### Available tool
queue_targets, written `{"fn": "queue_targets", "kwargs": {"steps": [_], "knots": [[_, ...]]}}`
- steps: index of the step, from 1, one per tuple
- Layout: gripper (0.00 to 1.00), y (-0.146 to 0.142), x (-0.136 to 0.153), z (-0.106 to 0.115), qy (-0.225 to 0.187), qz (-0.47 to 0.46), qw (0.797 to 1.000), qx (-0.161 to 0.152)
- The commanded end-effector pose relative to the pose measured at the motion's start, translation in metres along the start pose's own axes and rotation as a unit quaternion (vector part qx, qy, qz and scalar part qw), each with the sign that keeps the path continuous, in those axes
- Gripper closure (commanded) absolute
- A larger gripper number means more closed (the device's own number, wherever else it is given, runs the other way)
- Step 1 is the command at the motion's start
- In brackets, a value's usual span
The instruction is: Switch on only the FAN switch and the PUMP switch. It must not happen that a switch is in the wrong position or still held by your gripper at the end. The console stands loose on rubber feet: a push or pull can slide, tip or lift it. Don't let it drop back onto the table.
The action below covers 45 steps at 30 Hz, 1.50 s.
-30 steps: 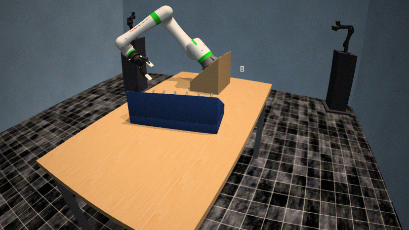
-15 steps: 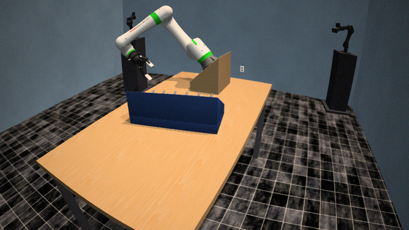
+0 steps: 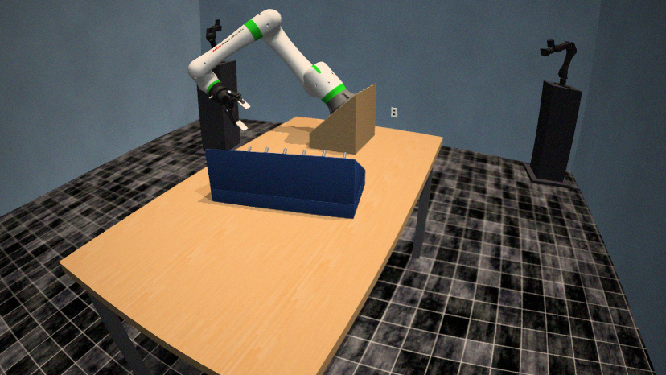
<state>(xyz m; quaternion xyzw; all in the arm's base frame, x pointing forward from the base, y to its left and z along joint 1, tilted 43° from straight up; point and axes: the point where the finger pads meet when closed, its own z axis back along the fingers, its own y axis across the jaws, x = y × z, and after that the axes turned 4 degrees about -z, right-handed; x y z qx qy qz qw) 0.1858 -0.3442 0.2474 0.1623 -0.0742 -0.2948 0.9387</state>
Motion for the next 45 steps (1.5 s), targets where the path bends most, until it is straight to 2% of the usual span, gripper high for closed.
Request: {"fn": "queue_targets", "kwargs": {"steps": [1,45], "knots": [[0.0,0.0,0.0,0.0,0.0,0.0,1.0,0.0],[0.0,0.017,-0.022,0.021,0.0,0.0,1.0,0.0]]}}
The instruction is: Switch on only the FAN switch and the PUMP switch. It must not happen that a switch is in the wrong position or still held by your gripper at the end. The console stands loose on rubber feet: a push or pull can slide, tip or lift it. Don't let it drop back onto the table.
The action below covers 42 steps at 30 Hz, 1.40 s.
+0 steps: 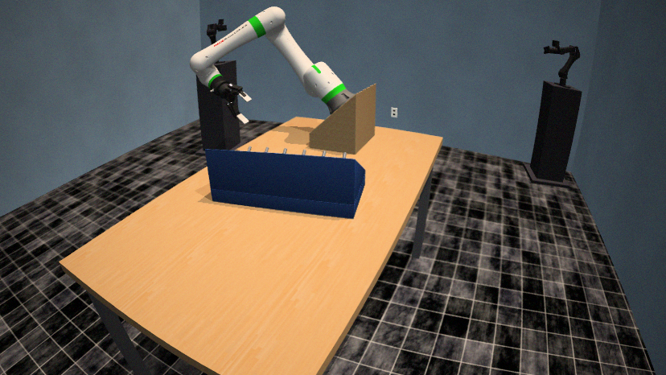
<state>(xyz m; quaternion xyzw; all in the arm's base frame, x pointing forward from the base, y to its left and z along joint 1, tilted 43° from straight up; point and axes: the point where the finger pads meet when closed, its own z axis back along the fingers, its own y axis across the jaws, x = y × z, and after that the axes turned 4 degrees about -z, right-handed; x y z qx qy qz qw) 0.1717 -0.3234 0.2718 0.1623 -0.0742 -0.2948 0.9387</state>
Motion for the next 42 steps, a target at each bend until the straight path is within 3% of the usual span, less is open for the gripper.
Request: {"fn": "queue_targets", "kwargs": {"steps": [1,9,16,18,22,23,30,33,35,36,37,39,40,41,42], "knots": [[0.0,0.0,0.0,0.0,0.0,0.0,1.0,0.0],[0.0,0.005,0.005,-0.002,0.004,0.032,0.999,-0.003],[0.0,0.027,0.027,-0.013,0.025,0.18,0.983,-0.012],[0.0,0.027,0.027,-0.013,0.025,0.18,0.983,-0.012],[0.0,0.053,0.047,-0.024,0.047,0.329,0.943,-0.018],[0.0,0.053,0.047,-0.024,0.047,0.329,0.943,-0.018],[0.0,0.093,0.072,-0.041,0.075,0.513,0.855,-0.02],[0.0,0.118,0.084,-0.051,0.088,0.592,0.801,-0.018],[0.0,0.118,0.084,-0.051,0.088,0.592,0.801,-0.018],[0.0,0.132,0.089,-0.057,0.098,0.656,0.749,-0.016],[0.0,0.132,0.089,-0.057,0.099,0.66,0.744,-0.016],[0.0,0.147,0.095,-0.063,0.106,0.705,0.701,-0.014],[0.0,0.147,0.095,-0.063,0.107,0.708,0.698,-0.014],[0.0,0.163,0.1,-0.069,0.113,0.743,0.659,-0.011],[0.0,0.163,0.1,-0.069,0.114,0.754,0.647,-0.01]]}}
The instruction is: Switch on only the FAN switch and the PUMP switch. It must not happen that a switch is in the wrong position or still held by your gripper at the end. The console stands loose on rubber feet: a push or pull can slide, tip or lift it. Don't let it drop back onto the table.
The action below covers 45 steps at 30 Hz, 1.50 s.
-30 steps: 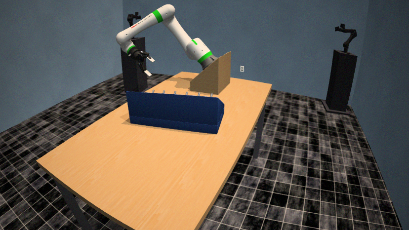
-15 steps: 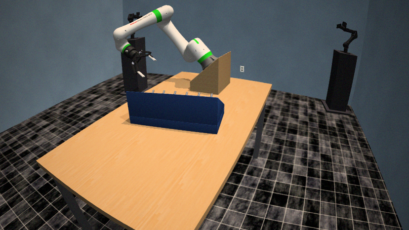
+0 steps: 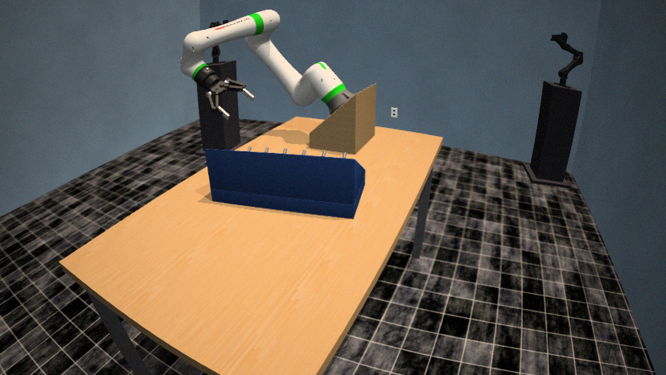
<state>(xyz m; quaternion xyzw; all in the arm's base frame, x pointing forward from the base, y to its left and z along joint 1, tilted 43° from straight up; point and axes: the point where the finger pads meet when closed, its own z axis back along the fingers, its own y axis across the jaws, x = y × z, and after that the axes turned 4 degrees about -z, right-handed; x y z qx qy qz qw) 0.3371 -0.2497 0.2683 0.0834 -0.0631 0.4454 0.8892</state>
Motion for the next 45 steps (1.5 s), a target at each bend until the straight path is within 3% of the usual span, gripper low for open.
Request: {"fn": "queue_targets", "kwargs": {"steps": [1,6,7,10,11,12,14,15,16,17,18,20,21,23,24,25,27,28,29,30,32,33,34,35,36,37,38,39,40,41,42,44,45], "knots": [[0.0,-0.011,0.04,-0.007,0.016,0.138,0.99,0.004],[0.0,-0.014,0.059,-0.01,0.028,0.243,0.97,0.007],[0.0,-0.017,0.079,-0.013,0.034,0.3,0.953,0.01],[0.0,-0.017,0.079,-0.013,0.035,0.315,0.948,0.011],[0.0,-0.018,0.099,-0.017,0.042,0.386,0.921,0.015],[0.0,-0.019,0.121,-0.021,0.045,0.416,0.908,0.017],[0.0,-0.019,0.121,-0.021,0.049,0.456,0.888,0.019],[0.0,-0.019,0.121,-0.021,0.049,0.456,0.888,0.019],[0.0,-0.018,0.143,-0.025,0.054,0.507,0.86,0.023],[0.0,-0.018,0.143,-0.025,0.056,0.525,0.849,0.024],[0.0,-0.016,0.166,-0.029,0.058,0.552,0.832,0.027],[0.0,-0.016,0.166,-0.029,0.062,0.59,0.804,0.029],[0.0,-0.013,0.189,-0.033,0.065,0.62,0.781,0.032],[0.0,-0.013,0.189,-0.033,0.068,0.653,0.754,0.035],[0.0,-0.009,0.212,-0.038,0.07,0.684,0.725,0.038],[0.0,-0.009,0.212,-0.038,0.072,0.704,0.706,0.04],[0.0,-0.009,0.212,-0.038,0.072,0.704,0.706,0.04],[0.0,-0.003,0.236,-0.042,0.077,0.759,0.645,0.045],[0.0,-0.003,0.236,-0.042,0.077,0.765,0.638,0.046],[0.0,0.004,0.26,-0.047,0.079,0.786,0.611,0.049],[0.0,0.004,0.26,-0.047,0.081,0.814,0.573,0.052],[0.0,0.013,0.283,-0.052,0.083,0.834,0.542,0.055],[0.0,0.013,0.283,-0.052,0.084,0.849,0.518,0.057],[0.0,0.013,0.283,-0.052,0.084,0.857,0.505,0.058],[0.0,0.016,0.292,-0.069,0.093,0.875,0.469,0.072],[0.0,0.016,0.292,-0.069,0.095,0.887,0.445,0.076],[0.0,0.016,0.292,-0.069,0.096,0.891,0.438,0.077],[0.0,0.016,0.289,-0.094,0.108,0.906,0.398,0.098],[0.0,0.016,0.289,-0.094,0.111,0.914,0.375,0.105],[0.0,0.016,0.289,-0.094,0.112,0.917,0.368,0.107],[0.0,0.016,0.287,-0.118,0.12,0.929,0.327,0.126],[0.0,0.016,0.287,-0.118,0.12,0.929,0.327,0.126],[0.0,0.017,0.285,-0.14,0.131,0.945,0.254,0.156]]}}
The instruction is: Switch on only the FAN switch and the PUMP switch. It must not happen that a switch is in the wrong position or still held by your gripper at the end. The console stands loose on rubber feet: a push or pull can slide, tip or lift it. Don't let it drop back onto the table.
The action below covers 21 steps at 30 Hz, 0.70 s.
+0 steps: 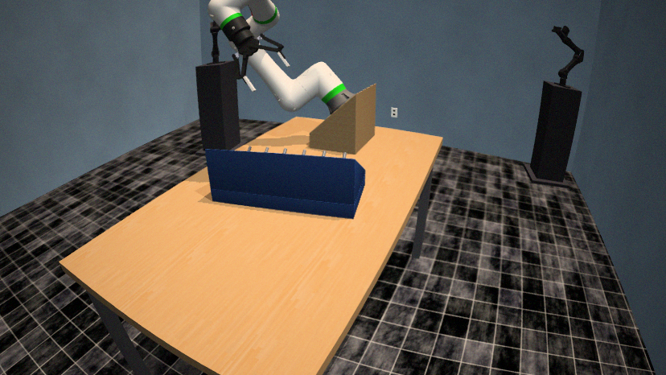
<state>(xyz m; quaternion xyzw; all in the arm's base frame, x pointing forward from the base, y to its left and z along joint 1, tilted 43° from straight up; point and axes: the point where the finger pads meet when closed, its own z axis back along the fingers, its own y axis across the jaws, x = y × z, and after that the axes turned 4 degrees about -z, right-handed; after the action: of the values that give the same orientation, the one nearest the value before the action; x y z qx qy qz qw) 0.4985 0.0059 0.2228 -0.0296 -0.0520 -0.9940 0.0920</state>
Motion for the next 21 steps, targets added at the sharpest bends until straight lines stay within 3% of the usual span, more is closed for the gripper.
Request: {"fn": "queue_targets", "kwargs": {"steps": [1,2,3,4,5,7,8,10,11,13,14,16,17,21], "knots": [[0.0,-0.009,-0.004,-0.036,-0.014,0.129,0.99,0.05],[0.0,-0.009,-0.004,-0.036,-0.016,0.144,0.988,0.055],[0.0,-0.015,-0.004,-0.056,-0.026,0.177,0.982,0.065],[0.0,-0.015,-0.004,-0.056,-0.029,0.204,0.976,0.075],[0.0,-0.02,-0.005,-0.075,-0.038,0.23,0.969,0.083],[0.0,-0.02,-0.005,-0.075,-0.046,0.284,0.952,0.102],[0.0,-0.026,-0.005,-0.092,-0.056,0.311,0.943,0.109],[0.0,-0.026,-0.005,-0.092,-0.064,0.364,0.921,0.127],[0.0,-0.033,-0.005,-0.108,-0.074,0.39,0.908,0.132],[0.0,-0.033,-0.005,-0.108,-0.082,0.44,0.882,0.149],[0.0,-0.039,-0.005,-0.123,-0.093,0.466,0.866,0.154],[0.0,-0.039,-0.005,-0.123,-0.093,0.466,0.866,0.154],[0.0,-0.046,-0.004,-0.137,-0.112,0.537,0.819,0.172],[0.0,-0.053,-0.004,-0.15,-0.135,0.615,0.753,0.191]]}}
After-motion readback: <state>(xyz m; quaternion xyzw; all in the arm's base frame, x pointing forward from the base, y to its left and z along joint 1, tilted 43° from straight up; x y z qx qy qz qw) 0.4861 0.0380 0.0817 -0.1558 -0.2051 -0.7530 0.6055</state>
